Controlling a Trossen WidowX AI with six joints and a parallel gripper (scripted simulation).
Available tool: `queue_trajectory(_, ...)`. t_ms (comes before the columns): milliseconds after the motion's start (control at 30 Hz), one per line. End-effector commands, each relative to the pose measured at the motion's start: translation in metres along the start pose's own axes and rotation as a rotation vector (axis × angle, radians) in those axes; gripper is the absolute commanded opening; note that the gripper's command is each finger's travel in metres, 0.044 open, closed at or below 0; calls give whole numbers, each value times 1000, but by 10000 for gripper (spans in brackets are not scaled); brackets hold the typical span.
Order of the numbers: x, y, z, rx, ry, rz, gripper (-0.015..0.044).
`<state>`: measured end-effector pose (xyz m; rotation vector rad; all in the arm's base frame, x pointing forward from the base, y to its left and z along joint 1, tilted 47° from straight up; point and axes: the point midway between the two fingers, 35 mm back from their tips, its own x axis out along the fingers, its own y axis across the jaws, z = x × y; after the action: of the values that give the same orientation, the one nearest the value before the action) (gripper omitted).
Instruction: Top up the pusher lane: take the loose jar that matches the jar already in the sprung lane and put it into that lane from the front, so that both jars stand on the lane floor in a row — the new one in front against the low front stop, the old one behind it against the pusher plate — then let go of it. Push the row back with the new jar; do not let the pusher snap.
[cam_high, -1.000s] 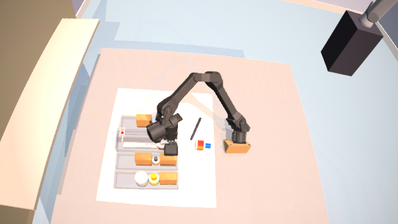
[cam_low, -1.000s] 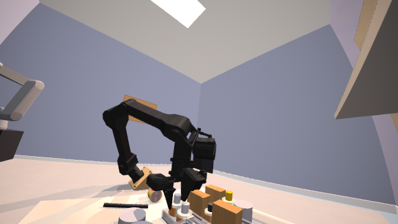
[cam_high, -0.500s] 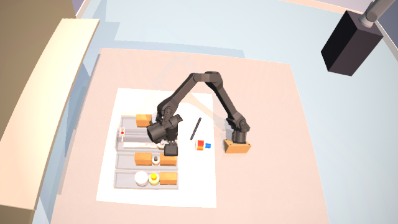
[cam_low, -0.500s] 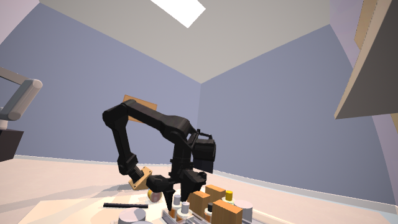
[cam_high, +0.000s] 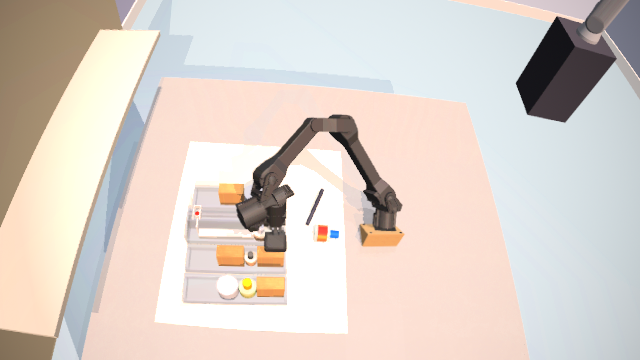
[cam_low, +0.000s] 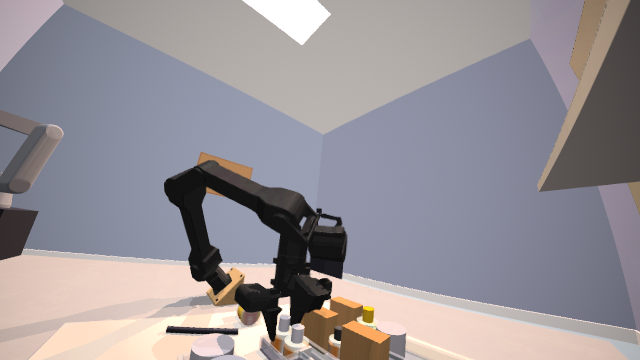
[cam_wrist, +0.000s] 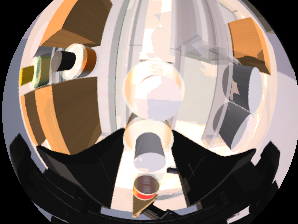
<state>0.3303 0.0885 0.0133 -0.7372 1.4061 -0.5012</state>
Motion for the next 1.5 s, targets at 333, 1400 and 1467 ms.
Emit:
queue_trajectory(333,1,-2,0,5,-15,-6,0)
queue_trajectory(1400,1,-2,-5,5,-15,-6,0)
queue_trajectory(1467,1,-2,-5,5,-15,-6,0)
